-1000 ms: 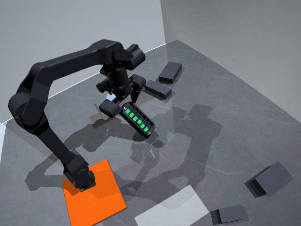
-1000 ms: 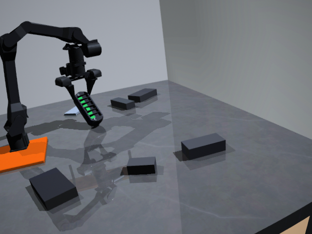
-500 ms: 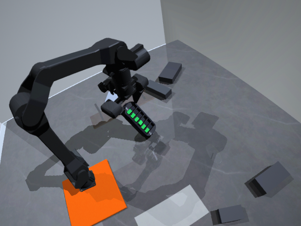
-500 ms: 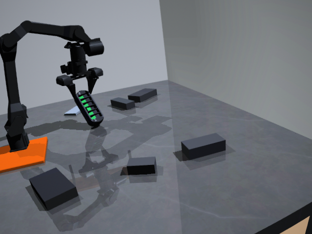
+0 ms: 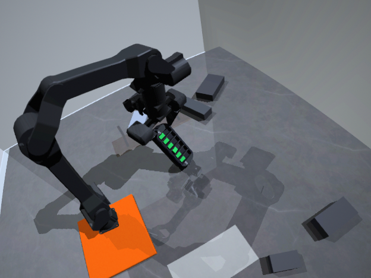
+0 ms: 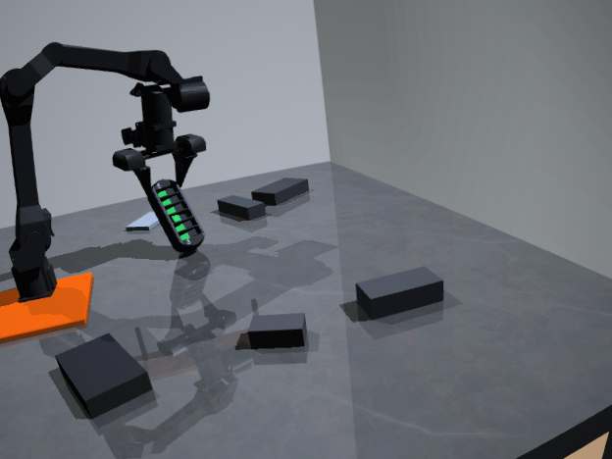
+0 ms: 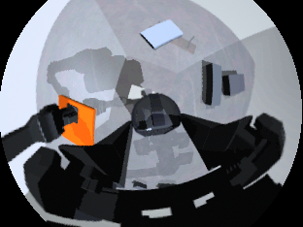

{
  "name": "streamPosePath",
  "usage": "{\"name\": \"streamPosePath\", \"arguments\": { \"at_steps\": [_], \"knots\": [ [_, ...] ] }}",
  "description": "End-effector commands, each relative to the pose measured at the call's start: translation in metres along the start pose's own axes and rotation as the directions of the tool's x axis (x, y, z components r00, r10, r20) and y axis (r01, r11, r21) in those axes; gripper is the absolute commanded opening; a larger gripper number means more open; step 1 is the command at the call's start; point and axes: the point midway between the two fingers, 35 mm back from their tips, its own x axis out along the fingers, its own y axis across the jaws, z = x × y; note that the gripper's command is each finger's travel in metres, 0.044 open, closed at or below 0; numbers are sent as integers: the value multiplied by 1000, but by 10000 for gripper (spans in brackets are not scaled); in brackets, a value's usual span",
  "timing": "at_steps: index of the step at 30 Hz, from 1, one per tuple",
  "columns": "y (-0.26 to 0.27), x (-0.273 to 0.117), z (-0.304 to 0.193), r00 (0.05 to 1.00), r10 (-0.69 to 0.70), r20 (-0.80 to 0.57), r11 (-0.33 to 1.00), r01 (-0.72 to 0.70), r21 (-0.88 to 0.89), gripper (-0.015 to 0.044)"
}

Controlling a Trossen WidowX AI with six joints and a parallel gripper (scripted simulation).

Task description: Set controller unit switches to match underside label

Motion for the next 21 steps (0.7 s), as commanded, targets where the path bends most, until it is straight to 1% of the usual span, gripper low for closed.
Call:
{"name": "streamPosePath", "arguments": {
  "at_steps": [1, 21],
  "knots": [
    [-2, -4, -8, 1000, -11, -5, 1000, 11, 1, 336],
    [-2, -11, -24, 999, -11, 35, 1000, 11, 1, 336]
  ]
}}
